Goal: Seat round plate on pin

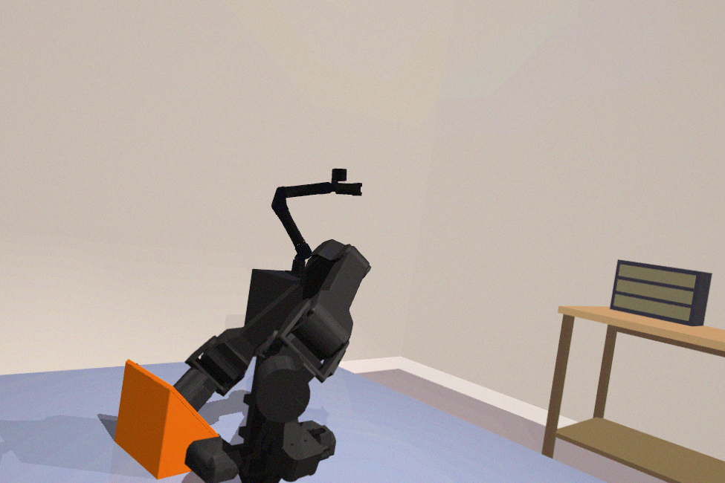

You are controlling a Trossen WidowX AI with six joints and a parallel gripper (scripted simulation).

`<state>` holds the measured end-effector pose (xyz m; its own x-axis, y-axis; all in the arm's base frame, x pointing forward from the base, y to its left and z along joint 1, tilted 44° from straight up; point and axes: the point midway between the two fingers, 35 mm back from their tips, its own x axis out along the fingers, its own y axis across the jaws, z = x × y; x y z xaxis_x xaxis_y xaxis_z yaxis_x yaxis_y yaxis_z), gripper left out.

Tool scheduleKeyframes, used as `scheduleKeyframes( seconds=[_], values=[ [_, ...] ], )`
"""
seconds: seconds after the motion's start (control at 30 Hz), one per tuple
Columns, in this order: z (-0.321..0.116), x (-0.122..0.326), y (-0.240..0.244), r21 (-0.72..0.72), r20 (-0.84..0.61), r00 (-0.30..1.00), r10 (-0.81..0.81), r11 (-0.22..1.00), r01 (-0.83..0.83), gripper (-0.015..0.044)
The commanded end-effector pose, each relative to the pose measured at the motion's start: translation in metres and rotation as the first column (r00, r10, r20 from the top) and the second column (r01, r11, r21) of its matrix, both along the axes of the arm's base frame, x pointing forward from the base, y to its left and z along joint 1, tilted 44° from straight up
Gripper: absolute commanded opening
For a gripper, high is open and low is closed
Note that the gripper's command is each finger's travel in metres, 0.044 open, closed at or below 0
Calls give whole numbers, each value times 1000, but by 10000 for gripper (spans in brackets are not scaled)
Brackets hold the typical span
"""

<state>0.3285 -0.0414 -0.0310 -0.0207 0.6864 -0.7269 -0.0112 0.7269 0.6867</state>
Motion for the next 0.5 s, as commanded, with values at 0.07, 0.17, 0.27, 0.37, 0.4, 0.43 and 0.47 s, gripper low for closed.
scheduleKeyframes(
  seconds=[0.07, 0.17, 0.27, 0.37, 0.4, 0.43, 0.47],
  values=[
    [8, 6, 5, 5, 4, 1000, -7, 1000, 7, 0],
    [11, 7, 7, 5, 4, 1000, -7, 1000, 7, 0],
    [13, 8, 10, 5, 4, 1000, -7, 1000, 7, 0],
    [16, 8, 13, 5, 4, 1000, -7, 1000, 7, 0],
    [17, 8, 13, 5, 4, 1000, -7, 1000, 7, 0],
    [17, 8, 14, 5, 4, 1000, -7, 1000, 7, 0],
    [18, 8, 15, 5, 4, 1000, -7, 1000, 7, 0]
  ],
)
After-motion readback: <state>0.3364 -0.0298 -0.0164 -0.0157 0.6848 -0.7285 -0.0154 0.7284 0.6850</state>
